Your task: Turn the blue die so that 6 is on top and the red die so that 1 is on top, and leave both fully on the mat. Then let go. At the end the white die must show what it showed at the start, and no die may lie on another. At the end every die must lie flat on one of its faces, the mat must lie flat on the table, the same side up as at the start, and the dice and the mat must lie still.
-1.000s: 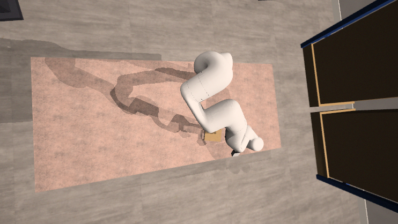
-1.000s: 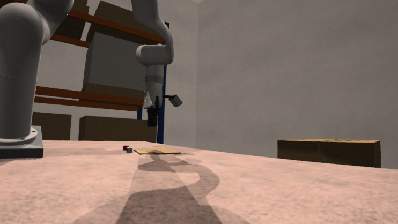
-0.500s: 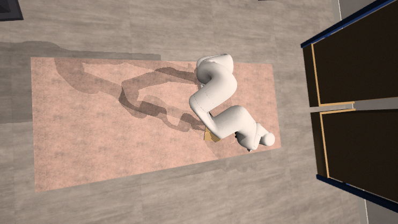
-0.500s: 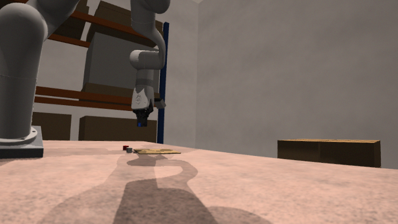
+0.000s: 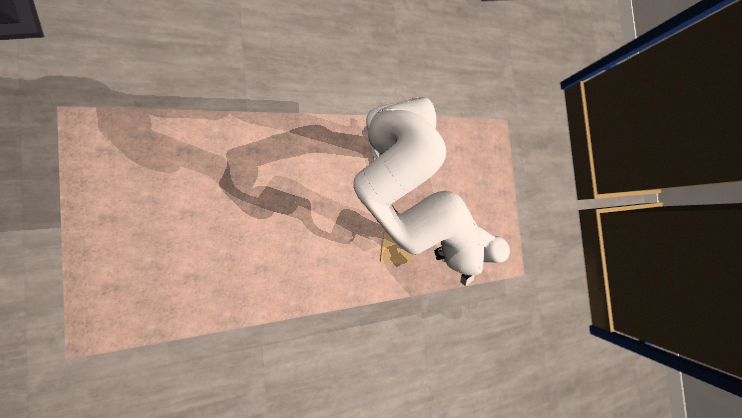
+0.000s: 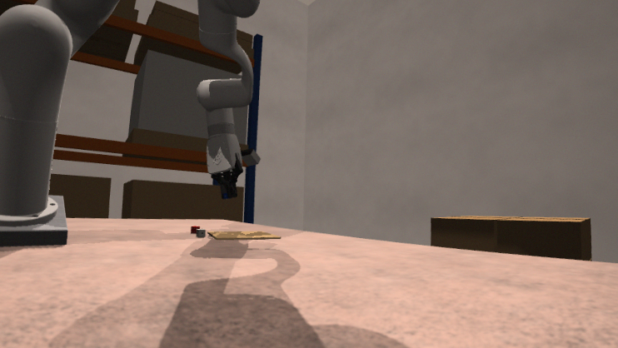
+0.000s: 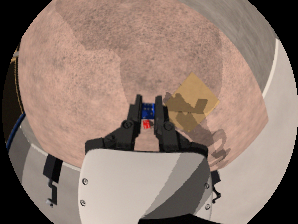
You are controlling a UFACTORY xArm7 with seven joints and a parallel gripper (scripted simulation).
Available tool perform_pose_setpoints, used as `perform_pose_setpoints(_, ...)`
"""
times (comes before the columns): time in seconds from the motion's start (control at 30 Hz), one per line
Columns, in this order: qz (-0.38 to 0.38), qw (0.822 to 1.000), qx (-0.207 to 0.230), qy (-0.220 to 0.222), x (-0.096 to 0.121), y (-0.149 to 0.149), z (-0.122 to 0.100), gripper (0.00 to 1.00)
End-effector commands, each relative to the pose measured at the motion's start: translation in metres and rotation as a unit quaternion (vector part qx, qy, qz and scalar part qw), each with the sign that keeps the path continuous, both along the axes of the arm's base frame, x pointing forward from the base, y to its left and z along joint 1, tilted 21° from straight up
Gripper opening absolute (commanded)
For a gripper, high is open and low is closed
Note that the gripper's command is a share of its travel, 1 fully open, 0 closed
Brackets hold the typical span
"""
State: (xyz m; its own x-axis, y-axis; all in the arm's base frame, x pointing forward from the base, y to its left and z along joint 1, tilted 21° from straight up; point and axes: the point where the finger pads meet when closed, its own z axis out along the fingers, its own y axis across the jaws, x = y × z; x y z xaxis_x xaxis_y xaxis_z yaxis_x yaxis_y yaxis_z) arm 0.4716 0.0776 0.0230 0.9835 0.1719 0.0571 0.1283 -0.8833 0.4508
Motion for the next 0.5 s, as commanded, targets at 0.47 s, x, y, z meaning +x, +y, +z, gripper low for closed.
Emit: perform_pose_setpoints(0.47,0.068,0.971,-0.017,-0.227,0.0190,-0.0090,0.0115,0.11)
